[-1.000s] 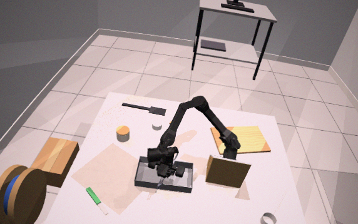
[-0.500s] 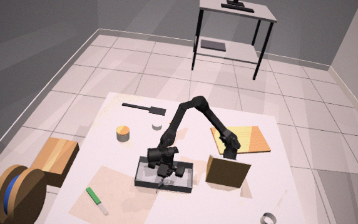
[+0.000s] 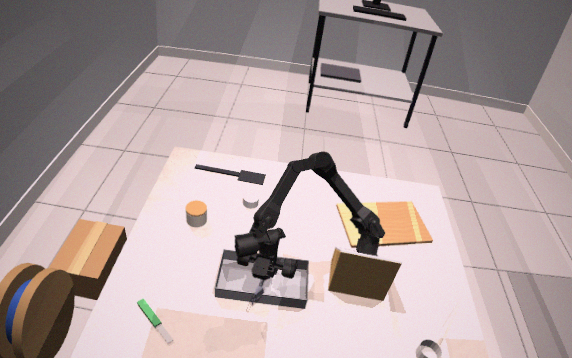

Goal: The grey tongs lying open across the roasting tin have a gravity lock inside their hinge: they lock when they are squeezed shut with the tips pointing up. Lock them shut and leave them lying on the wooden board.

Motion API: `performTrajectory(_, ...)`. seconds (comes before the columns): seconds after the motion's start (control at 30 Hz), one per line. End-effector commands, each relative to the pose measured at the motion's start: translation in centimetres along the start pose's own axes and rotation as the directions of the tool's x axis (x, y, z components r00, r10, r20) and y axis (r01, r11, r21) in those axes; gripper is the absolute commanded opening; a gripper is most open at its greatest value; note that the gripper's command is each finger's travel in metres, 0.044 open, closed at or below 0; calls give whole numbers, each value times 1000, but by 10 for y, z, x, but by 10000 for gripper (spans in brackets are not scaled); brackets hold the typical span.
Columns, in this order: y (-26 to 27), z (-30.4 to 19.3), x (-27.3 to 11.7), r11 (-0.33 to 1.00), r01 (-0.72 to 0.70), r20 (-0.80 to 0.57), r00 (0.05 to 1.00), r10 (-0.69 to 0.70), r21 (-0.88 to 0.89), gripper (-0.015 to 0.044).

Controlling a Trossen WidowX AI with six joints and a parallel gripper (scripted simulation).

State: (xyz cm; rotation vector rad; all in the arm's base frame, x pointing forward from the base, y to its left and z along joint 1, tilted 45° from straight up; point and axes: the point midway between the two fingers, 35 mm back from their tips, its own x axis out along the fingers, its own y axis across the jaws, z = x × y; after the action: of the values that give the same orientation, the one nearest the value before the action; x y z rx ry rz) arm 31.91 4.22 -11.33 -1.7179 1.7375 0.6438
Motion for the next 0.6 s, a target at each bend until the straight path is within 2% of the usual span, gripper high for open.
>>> performTrajectory(0.0, -6, 5, -59, 1000, 30, 21, 999, -30, 7, -150)
performTrajectory(0.07, -1, 3, -92, 1000, 29, 17, 999, -29, 6, -150)
performTrajectory(0.13, 1, 1, -103, 1000, 29, 14, 999, -29, 6, -150)
performTrajectory(0.57, -4, -9, -103, 999, 30, 17, 999, -31, 21, -150)
